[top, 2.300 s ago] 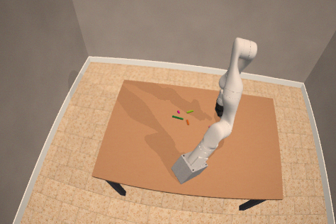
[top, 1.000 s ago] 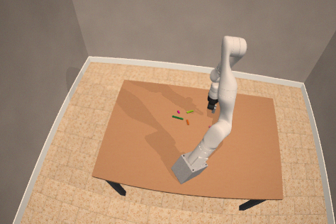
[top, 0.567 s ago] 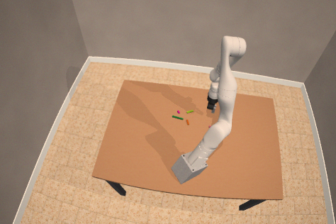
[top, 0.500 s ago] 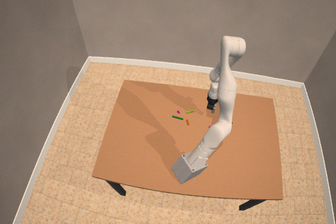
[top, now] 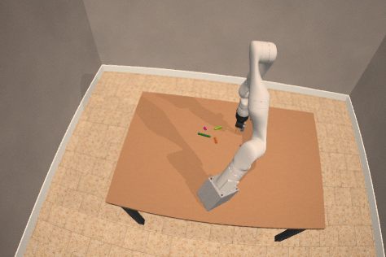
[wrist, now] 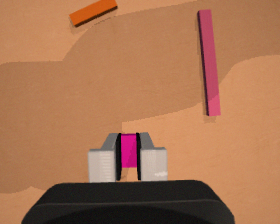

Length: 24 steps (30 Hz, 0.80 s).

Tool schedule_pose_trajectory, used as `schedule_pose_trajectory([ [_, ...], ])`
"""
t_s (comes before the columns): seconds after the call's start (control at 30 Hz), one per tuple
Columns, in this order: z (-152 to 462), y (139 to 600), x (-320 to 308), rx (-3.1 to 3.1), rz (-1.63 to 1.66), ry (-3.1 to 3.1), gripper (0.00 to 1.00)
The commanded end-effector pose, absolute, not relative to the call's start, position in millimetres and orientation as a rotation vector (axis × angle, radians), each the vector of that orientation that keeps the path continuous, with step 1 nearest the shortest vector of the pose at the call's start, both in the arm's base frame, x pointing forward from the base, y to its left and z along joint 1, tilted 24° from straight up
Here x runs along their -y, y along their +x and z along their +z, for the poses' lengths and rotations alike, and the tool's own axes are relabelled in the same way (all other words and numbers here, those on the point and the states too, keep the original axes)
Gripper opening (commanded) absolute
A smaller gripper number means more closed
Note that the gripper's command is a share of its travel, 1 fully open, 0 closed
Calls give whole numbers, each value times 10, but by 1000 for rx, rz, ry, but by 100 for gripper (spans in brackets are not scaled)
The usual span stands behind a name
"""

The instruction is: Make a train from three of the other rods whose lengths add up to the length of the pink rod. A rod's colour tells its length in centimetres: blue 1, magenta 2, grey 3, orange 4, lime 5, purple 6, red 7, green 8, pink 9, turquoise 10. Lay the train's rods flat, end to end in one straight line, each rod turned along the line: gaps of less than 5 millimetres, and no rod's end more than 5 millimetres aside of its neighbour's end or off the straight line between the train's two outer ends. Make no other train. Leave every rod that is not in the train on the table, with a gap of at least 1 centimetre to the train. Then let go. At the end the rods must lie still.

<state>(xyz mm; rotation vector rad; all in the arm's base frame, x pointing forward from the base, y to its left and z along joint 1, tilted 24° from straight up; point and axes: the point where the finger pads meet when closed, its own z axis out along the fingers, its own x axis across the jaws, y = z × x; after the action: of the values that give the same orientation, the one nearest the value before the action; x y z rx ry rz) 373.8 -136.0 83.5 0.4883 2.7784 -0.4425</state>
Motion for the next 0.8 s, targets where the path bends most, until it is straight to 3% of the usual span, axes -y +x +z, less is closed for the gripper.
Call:
schedule_pose_trajectory([
  [0.0,684,3688,1523,-2789,-469,522,24],
  [0.77,377,3757,1645,-2789,-469,522,24],
])
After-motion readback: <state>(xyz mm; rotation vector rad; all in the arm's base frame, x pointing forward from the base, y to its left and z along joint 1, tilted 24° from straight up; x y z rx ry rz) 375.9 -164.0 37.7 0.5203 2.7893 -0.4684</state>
